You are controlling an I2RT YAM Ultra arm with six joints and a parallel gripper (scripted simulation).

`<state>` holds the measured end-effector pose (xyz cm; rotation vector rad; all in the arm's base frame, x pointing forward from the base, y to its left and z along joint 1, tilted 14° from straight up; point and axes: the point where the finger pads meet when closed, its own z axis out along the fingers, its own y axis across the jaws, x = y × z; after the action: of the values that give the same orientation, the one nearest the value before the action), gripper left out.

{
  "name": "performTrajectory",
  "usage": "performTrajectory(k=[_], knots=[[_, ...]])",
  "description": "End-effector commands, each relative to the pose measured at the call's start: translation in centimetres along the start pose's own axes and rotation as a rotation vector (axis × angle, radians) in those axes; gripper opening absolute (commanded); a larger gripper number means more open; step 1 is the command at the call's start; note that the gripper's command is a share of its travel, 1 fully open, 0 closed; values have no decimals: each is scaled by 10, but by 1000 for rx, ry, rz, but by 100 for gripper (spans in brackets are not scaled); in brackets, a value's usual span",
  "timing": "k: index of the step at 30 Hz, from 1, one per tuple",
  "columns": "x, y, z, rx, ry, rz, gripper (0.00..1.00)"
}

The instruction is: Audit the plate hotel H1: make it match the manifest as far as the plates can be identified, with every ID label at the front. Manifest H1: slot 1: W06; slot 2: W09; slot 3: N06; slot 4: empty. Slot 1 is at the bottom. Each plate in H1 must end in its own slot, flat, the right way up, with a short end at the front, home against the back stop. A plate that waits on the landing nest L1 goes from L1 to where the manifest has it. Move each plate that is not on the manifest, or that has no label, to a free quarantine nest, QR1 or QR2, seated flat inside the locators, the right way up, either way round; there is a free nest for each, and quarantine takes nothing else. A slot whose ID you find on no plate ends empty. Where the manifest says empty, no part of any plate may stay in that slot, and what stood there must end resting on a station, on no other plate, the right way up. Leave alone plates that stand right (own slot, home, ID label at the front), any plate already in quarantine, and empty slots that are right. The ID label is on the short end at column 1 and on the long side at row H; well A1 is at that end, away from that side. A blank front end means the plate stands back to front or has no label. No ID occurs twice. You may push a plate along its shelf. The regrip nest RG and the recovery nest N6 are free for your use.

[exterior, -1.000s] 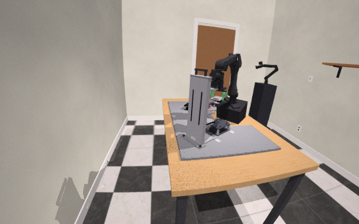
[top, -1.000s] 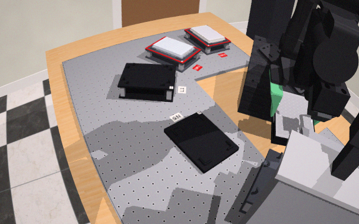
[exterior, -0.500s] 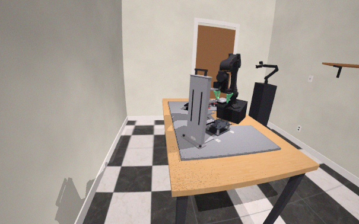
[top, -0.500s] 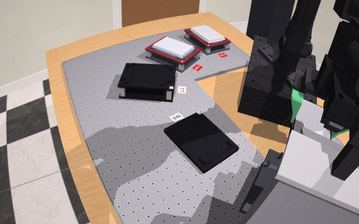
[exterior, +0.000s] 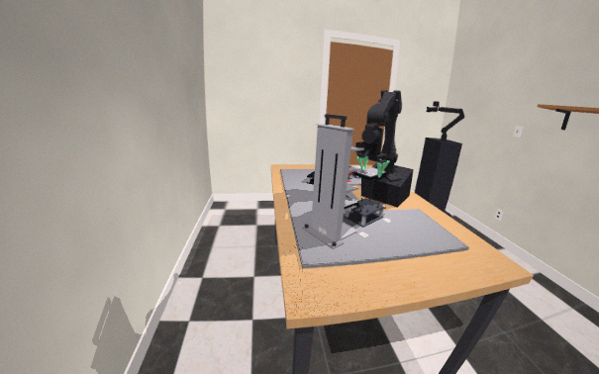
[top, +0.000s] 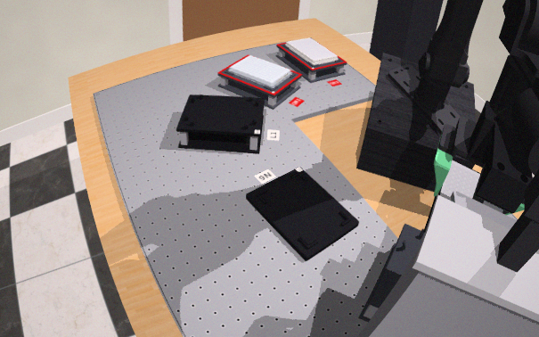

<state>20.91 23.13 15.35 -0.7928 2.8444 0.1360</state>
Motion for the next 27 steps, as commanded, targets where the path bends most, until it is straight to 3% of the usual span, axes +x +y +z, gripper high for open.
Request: performTrajectory(k=[1,6,8,9,11,23,25,26,27], knots=[[-8,-3,12,7,-20,12,86],[-9,-2,24,6,-23,7,86],[-9,-2,24,6,-23,7,86],[-12,-2,15,-5,-60,8,86],[-10,-3,33,7,-20,7,86],[-11,-1,65,4,-20,3,86],[-11,-1,65,4,-20,3,86],[-18,1,54,-9,-65,6,86],[-14,0,63,-3,-43,6,86]])
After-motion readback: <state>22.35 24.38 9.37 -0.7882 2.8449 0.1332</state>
